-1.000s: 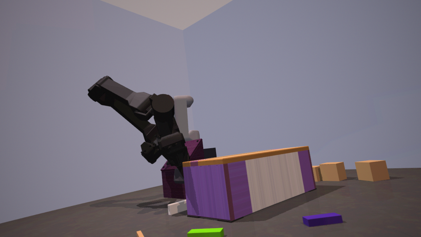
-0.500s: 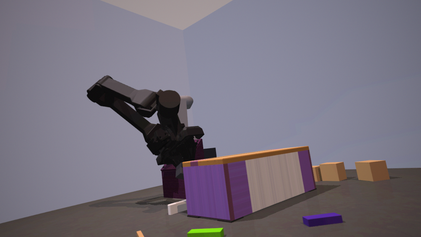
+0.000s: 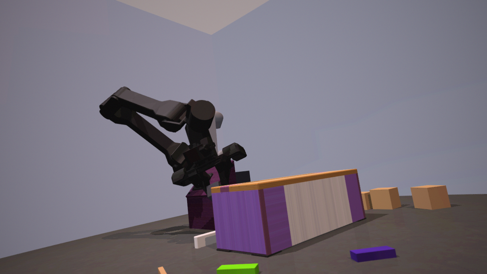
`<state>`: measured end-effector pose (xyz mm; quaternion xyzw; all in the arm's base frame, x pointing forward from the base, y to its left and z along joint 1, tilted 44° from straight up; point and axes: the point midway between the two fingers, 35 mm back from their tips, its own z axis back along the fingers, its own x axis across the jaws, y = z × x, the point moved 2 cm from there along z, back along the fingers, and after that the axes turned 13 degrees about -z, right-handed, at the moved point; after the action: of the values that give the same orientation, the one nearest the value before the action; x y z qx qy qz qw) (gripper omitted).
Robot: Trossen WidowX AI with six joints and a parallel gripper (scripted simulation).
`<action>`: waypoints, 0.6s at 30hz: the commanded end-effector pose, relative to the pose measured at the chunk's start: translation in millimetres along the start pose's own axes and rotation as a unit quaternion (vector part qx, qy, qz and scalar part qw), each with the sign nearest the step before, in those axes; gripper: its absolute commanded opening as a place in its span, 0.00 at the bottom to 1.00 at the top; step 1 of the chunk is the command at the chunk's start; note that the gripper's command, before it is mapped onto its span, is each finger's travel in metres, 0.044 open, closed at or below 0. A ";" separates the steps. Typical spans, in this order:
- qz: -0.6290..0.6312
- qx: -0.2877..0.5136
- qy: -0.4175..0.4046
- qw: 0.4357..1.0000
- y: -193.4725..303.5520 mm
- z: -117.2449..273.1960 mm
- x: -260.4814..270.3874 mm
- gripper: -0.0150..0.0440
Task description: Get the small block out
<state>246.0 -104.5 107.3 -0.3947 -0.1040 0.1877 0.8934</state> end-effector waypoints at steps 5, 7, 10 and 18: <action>0.174 -0.005 0.004 0.985 4.3 6.2 2.3 0.25; 0.214 -0.006 0.006 0.977 5.4 7.6 2.8 0.25; 0.272 -0.007 0.007 0.962 7.0 9.8 3.4 0.25; 0.424 -0.010 0.013 0.905 11.0 15.5 4.9 0.25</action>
<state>243.0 -88.5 108.7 -0.4146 0.0504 0.4885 0.7661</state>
